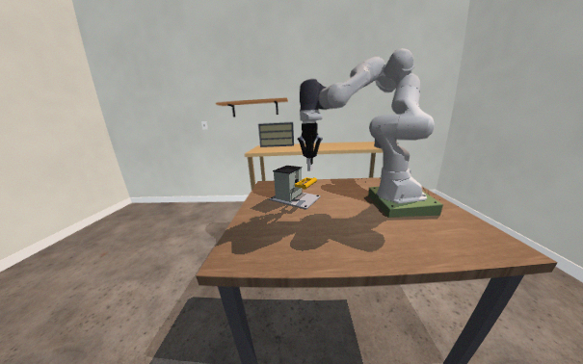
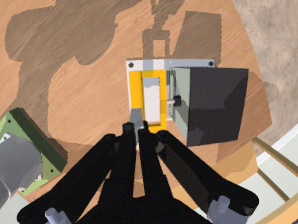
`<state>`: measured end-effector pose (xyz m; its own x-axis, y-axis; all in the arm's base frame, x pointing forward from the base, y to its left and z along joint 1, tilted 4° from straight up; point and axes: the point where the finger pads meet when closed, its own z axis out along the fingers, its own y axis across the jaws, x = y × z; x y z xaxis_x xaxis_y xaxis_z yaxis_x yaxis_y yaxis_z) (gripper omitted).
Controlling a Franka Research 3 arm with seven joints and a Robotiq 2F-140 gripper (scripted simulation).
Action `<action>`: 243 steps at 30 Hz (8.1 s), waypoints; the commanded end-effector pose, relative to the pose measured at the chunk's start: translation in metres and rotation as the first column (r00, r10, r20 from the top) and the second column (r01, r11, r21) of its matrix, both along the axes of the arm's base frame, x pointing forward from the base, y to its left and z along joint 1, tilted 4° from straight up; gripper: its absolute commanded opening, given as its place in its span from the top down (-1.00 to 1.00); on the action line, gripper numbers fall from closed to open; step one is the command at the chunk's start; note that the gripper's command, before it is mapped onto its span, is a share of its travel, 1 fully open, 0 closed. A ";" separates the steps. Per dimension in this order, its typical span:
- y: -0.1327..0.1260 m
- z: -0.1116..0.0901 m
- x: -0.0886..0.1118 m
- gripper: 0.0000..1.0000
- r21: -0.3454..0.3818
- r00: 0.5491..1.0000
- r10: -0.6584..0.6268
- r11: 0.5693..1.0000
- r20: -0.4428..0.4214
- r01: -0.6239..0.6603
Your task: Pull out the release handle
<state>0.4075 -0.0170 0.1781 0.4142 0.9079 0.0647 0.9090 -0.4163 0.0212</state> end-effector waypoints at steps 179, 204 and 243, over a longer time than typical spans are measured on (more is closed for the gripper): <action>0.003 -0.046 0.003 0.37 0.000 1.000 0.004 1.000 0.003 -0.004; 0.004 -0.046 0.003 0.37 0.000 1.000 0.004 1.000 0.003 -0.004; 0.004 -0.046 0.004 0.37 0.000 1.000 0.004 1.000 0.003 -0.004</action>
